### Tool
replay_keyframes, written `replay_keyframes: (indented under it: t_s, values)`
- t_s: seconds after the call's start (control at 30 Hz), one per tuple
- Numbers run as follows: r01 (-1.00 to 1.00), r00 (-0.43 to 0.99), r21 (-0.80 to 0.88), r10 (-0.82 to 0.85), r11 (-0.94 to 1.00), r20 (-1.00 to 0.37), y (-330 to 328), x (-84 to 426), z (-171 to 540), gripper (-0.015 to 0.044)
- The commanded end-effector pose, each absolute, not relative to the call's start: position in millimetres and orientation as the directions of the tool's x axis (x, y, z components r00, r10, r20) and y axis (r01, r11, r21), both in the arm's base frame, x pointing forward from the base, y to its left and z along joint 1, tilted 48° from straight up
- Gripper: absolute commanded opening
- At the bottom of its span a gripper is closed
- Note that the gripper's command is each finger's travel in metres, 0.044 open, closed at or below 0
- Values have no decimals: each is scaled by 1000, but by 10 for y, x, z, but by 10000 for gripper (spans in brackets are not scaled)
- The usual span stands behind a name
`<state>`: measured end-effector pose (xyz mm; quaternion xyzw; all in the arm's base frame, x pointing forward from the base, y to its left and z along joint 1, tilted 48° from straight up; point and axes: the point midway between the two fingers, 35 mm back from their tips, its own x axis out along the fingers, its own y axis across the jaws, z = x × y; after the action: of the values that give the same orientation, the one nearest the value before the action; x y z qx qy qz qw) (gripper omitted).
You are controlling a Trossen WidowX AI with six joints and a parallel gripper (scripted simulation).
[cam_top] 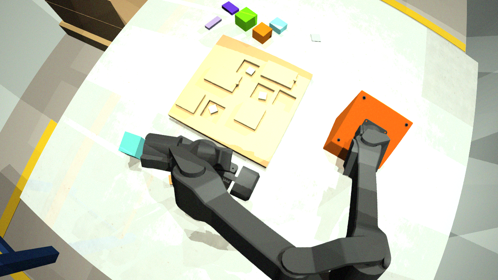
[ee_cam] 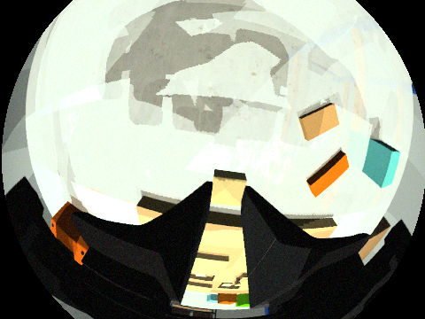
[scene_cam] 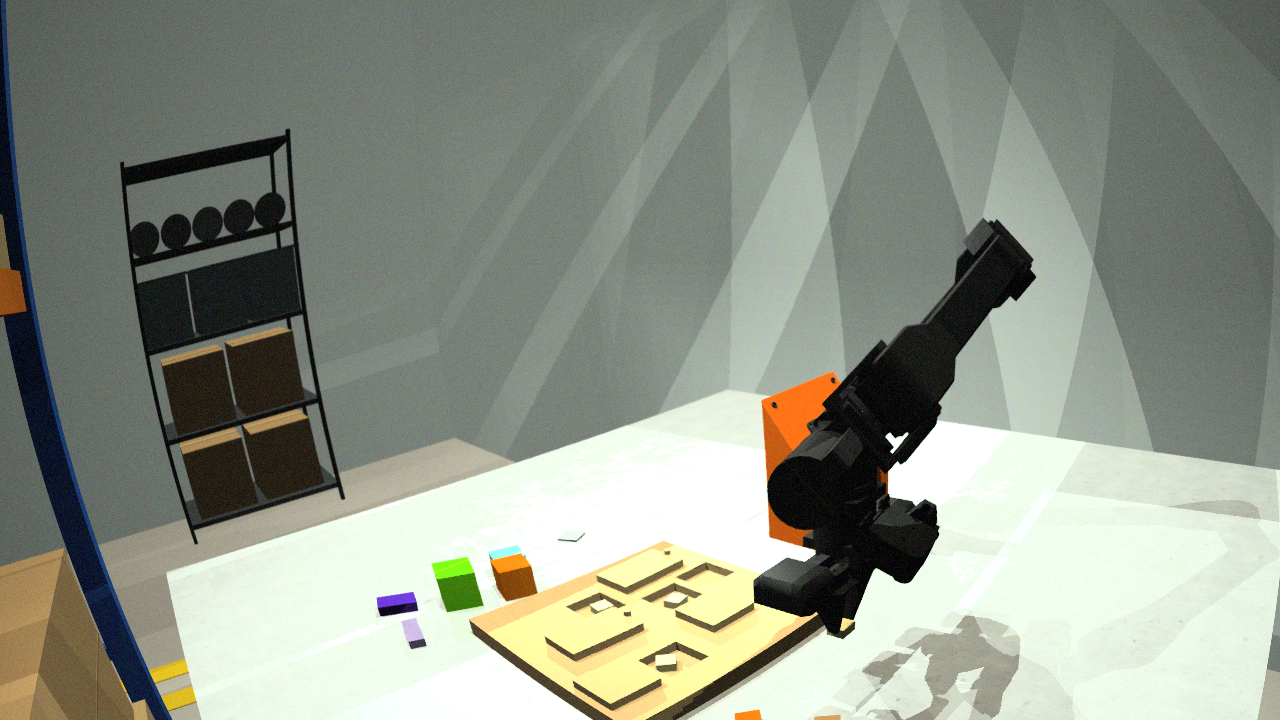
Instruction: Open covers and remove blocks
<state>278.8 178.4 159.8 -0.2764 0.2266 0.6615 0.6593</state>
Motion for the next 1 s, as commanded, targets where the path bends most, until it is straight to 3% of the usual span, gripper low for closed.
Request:
replay_keyframes:
  t_s: [0.0, 0.97]
  values:
    - [-998, 23, -61, 744, -24, -667, 1826, 2790, 1547, 80]
    - [-998, 24, -61, 752, -21, -658, 2192, 2747, 1259, 80]
